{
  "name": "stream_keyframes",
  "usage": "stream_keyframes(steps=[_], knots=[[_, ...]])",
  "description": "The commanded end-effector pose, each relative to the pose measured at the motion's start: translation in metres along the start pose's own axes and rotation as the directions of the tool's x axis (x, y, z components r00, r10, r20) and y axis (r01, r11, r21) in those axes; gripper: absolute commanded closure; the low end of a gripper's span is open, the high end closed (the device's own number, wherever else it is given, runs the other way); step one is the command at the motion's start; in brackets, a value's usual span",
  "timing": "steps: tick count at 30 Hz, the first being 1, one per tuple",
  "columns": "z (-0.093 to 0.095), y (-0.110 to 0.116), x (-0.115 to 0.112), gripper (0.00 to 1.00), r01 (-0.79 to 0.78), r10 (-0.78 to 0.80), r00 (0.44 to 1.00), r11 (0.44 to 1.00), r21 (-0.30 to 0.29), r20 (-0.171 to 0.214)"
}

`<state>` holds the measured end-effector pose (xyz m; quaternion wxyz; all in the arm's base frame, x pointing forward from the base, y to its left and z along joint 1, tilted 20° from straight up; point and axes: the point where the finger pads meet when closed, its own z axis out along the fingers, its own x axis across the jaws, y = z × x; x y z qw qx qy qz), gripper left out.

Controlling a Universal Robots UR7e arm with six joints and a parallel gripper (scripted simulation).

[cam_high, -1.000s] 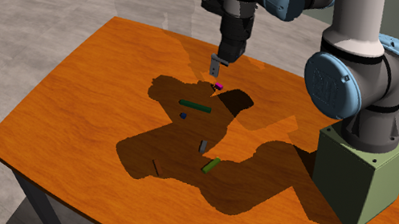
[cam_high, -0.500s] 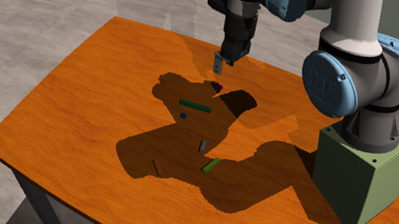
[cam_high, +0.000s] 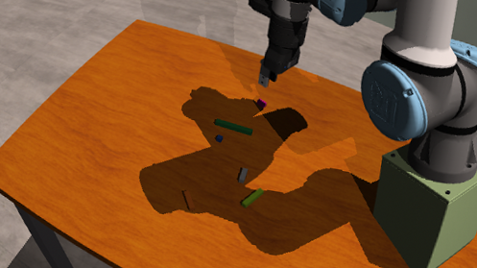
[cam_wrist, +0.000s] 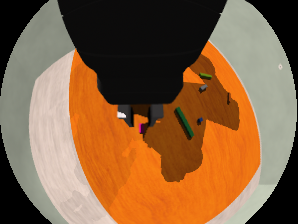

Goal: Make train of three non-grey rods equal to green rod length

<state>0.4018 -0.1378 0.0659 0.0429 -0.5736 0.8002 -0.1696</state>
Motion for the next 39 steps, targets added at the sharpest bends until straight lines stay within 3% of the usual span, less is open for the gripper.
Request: stream_keyframes(steps=[1,39], knots=[[-0.0003,-0.0004,0.0001,0.46,0.0,0.0,1.0,1.0,0.001,0.0],[0.0085,-0.0005,0.0,0.46,0.0,0.0,1.0,1.0,0.001,0.0]])
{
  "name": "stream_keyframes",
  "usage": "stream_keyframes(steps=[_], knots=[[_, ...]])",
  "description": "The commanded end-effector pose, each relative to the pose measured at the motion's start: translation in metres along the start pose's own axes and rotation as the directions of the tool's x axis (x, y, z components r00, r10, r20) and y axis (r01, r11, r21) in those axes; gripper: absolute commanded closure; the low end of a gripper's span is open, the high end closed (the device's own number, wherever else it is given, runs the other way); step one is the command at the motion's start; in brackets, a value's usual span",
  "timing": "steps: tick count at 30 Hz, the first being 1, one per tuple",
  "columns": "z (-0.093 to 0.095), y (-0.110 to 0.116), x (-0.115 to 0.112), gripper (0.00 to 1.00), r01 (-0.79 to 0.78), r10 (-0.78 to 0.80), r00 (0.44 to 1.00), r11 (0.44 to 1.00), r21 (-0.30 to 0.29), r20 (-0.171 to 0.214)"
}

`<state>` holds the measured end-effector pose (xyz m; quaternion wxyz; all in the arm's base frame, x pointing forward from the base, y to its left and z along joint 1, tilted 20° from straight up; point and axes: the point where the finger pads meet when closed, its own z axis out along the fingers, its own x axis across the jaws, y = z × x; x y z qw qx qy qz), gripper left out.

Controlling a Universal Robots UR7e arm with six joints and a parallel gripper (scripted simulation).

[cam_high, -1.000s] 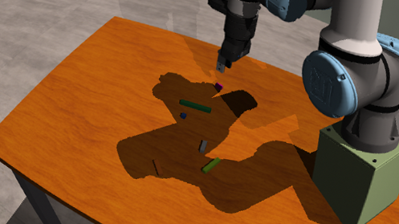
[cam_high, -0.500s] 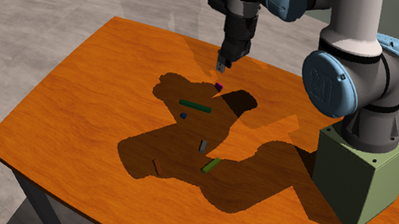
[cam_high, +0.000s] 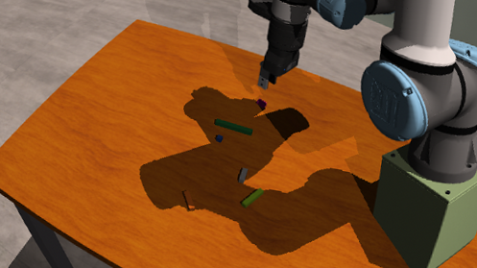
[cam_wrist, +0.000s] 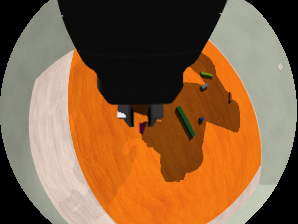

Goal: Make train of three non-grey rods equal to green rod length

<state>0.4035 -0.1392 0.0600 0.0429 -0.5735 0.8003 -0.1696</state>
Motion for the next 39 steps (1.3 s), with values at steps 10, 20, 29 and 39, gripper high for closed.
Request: stream_keyframes(steps=[10,20,29,39], knots=[[0.017,-0.001,0.0,0.46,0.0,0.0,1.0,1.0,0.001,0.0],[0.029,-0.001,0.0,0.46,0.0,0.0,1.0,1.0,0.001,0.0],[0.04,-0.001,0.0,0.46,0.0,0.0,1.0,1.0,0.001,0.0],[0.045,-0.001,-0.001,0.46,0.0,0.0,1.0,1.0,0.001,0.0]])
